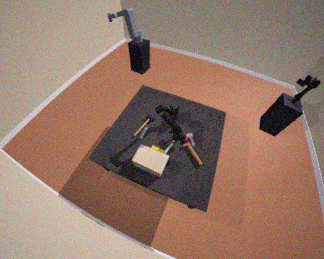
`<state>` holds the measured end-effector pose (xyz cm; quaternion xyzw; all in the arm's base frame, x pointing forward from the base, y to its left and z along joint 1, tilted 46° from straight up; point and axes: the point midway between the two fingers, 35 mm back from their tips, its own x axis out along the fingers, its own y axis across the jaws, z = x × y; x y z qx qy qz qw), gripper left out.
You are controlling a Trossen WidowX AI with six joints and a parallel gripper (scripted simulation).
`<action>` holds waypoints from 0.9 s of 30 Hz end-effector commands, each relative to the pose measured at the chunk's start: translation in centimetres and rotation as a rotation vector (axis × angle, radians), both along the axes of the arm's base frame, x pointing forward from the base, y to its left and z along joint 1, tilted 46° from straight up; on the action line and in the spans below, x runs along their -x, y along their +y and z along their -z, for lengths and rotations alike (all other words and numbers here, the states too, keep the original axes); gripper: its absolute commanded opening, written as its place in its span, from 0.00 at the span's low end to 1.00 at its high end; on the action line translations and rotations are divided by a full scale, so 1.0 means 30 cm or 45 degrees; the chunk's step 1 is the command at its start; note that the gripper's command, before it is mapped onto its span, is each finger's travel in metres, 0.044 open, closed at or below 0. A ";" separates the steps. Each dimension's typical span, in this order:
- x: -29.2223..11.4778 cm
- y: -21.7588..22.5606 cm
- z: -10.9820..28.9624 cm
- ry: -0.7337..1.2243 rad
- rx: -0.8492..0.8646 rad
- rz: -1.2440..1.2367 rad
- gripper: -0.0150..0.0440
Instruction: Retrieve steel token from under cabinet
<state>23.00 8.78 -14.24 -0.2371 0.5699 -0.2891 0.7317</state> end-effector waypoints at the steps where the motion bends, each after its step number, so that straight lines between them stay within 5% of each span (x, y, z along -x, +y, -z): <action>1: 0.000 0.000 0.000 0.000 0.000 0.000 0.59; 4: 0.001 0.000 0.000 -0.002 -0.001 -0.003 0.71; 24: 0.010 -0.015 0.016 -0.002 0.000 -0.004 0.71; 27: 0.000 -0.003 0.010 -0.013 -0.013 0.002 0.58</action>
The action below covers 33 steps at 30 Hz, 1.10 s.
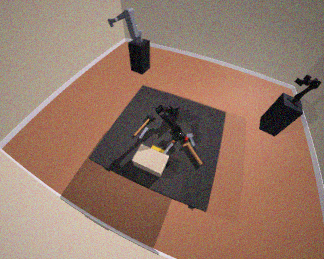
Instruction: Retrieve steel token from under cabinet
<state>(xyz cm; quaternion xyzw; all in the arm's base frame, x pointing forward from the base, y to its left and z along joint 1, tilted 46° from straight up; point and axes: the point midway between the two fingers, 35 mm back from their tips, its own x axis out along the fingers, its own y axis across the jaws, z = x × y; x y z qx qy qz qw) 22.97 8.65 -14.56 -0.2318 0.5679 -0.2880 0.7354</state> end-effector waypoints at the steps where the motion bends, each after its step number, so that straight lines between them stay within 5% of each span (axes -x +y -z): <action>1: -0.001 0.001 0.000 -0.001 -0.001 0.000 0.53; 10: -0.001 0.001 0.000 -0.001 -0.001 0.000 0.43; 14: -0.001 0.001 0.000 -0.001 -0.001 0.000 0.25; 33: -0.082 0.004 -0.020 0.007 0.009 -0.005 0.25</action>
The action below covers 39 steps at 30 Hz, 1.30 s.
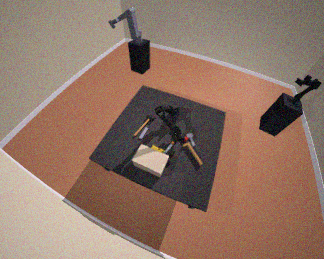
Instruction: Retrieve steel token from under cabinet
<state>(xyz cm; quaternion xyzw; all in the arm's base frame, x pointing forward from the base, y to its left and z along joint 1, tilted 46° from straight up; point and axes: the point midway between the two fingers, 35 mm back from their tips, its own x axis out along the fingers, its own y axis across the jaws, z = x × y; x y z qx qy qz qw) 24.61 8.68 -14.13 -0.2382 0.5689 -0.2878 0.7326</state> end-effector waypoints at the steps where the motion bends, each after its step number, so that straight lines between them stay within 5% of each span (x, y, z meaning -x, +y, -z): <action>1: -0.032 0.003 -0.007 -0.004 -0.003 0.002 0.25; 39: -0.219 0.007 -0.054 -0.005 0.001 0.001 0.25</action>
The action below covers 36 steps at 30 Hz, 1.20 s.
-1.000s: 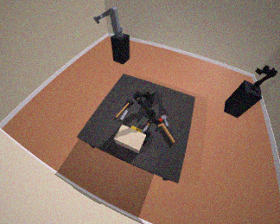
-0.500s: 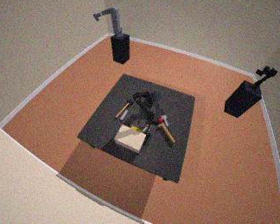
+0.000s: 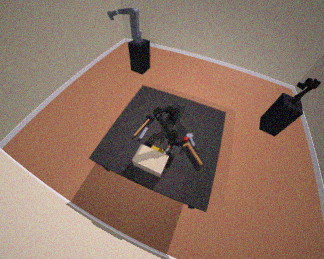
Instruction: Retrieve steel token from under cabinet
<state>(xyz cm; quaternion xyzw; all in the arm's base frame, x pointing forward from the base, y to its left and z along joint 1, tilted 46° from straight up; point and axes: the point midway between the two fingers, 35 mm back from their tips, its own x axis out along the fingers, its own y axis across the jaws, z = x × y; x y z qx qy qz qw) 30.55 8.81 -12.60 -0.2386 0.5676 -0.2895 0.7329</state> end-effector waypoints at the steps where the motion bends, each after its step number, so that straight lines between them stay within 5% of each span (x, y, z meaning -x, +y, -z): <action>1: -0.026 0.003 -0.004 -0.002 -0.003 0.000 0.25; 36: -0.168 0.007 -0.041 -0.005 -0.003 0.000 0.25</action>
